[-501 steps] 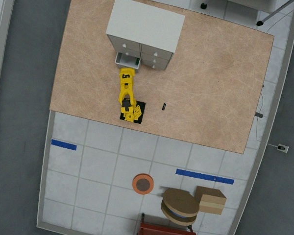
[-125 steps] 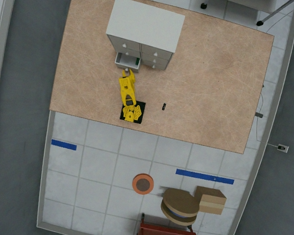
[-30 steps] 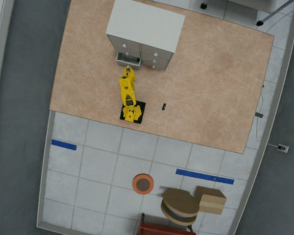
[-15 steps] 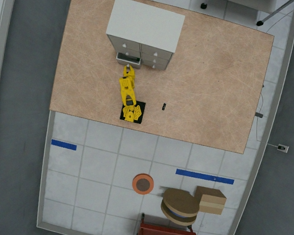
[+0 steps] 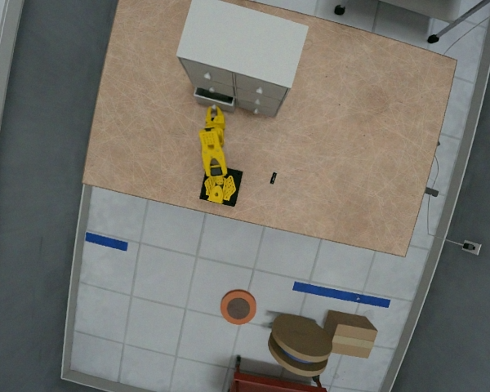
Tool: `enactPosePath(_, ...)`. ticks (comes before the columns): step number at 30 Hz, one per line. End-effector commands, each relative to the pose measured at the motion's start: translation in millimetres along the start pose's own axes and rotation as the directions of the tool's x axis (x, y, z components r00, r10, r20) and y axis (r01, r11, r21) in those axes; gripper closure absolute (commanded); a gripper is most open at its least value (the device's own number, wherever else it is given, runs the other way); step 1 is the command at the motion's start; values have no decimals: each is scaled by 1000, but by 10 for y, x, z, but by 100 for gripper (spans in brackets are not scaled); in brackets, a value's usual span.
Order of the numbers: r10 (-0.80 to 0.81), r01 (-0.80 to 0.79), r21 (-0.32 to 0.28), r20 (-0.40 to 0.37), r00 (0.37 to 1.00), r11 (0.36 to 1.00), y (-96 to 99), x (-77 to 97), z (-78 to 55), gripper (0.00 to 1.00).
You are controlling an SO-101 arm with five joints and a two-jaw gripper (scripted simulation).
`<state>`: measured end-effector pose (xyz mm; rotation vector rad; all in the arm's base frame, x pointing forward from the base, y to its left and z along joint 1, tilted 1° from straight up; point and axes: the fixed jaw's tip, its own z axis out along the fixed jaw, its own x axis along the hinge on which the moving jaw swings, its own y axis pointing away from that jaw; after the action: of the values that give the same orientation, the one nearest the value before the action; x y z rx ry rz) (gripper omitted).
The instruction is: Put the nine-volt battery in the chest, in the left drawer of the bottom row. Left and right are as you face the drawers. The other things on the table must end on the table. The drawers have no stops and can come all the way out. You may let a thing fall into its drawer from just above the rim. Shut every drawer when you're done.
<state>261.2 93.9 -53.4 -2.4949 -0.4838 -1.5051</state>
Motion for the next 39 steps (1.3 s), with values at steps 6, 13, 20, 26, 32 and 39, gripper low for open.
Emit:
enactPosePath(6,18,-18,-17,-7,1000,1000,53,47,67,100)
enactPosePath(13,21,-21,-22,-7,1000,1000,71,66,104,100)
enactPosePath(20,24,-25,-29,-7,1000,999,97,94,155,100)
enactPosePath(26,25,-25,-30,-7,1000,999,100,98,163,100)
enactPosePath(32,28,-28,-36,-7,1000,999,121,121,207,100)
enactPosePath(39,31,-31,-40,-7,1000,999,140,141,242,100)
